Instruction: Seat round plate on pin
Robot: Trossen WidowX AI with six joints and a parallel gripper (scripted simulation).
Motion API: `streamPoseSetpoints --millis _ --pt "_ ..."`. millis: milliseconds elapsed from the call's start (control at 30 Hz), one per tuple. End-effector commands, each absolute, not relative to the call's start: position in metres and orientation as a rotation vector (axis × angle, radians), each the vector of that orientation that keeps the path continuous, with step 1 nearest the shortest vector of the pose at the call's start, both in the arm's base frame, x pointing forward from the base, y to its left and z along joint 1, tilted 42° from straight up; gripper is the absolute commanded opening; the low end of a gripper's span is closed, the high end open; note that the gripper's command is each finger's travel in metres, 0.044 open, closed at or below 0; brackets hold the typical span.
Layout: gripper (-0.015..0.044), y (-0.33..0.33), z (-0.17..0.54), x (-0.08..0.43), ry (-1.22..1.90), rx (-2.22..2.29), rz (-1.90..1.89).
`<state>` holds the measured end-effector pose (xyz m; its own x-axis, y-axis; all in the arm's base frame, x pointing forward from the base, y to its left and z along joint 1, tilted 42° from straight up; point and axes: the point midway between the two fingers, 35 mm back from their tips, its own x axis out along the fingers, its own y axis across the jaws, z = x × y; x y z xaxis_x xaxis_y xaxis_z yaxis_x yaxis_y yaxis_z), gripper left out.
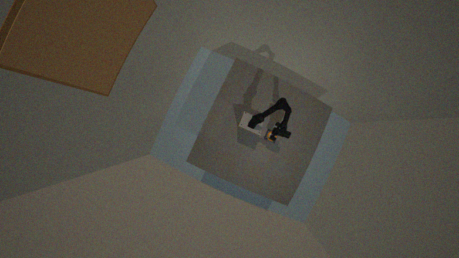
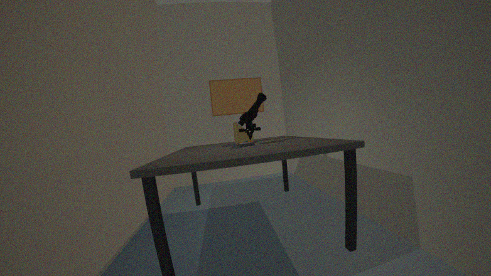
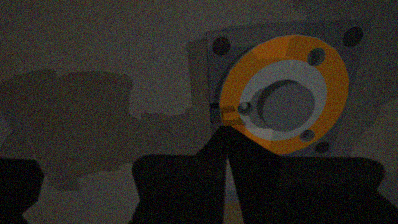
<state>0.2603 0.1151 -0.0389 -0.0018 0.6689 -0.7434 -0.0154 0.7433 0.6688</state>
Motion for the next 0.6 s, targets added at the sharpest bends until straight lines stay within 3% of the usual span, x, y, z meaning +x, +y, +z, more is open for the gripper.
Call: streamPoseSetpoints --millis 0,567 --pt "0.0000 0.112 -0.036 0.261 1.497 0.569 0.585" --pt "0.0000 0.087 -0.016 0.260 1.500 0.573 0.574"
